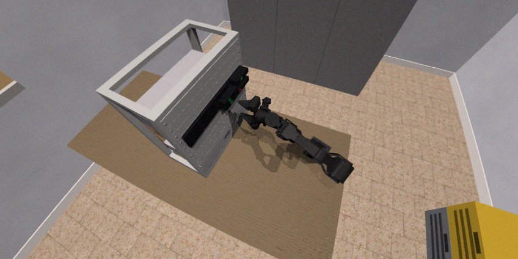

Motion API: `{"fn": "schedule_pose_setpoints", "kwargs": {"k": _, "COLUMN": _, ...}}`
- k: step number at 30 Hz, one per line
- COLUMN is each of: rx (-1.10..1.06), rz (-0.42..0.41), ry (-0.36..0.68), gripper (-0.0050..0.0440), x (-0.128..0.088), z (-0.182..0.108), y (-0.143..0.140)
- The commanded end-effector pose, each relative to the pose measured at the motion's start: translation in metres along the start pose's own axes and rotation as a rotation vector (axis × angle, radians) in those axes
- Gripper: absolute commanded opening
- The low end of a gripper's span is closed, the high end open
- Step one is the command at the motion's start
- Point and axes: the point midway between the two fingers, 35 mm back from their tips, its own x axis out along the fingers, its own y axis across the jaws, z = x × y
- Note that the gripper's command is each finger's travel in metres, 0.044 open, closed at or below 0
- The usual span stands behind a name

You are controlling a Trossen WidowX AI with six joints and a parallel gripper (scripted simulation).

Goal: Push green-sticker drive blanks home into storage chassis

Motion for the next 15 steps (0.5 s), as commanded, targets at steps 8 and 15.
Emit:
{"fn": "schedule_pose_setpoints", "kwargs": {"k": 8, "rx": -0.007, "rz": 0.018, "ry": 0.005, "gripper": 0.0440, "x": 0.000, "z": -0.001, "y": 0.007}}
{"fn": "schedule_pose_setpoints", "kwargs": {"k": 15, "rx": -0.007, "rz": 0.018, "ry": 0.005, "gripper": 0.0440, "x": 0.000, "z": 0.016, "y": 0.011}}
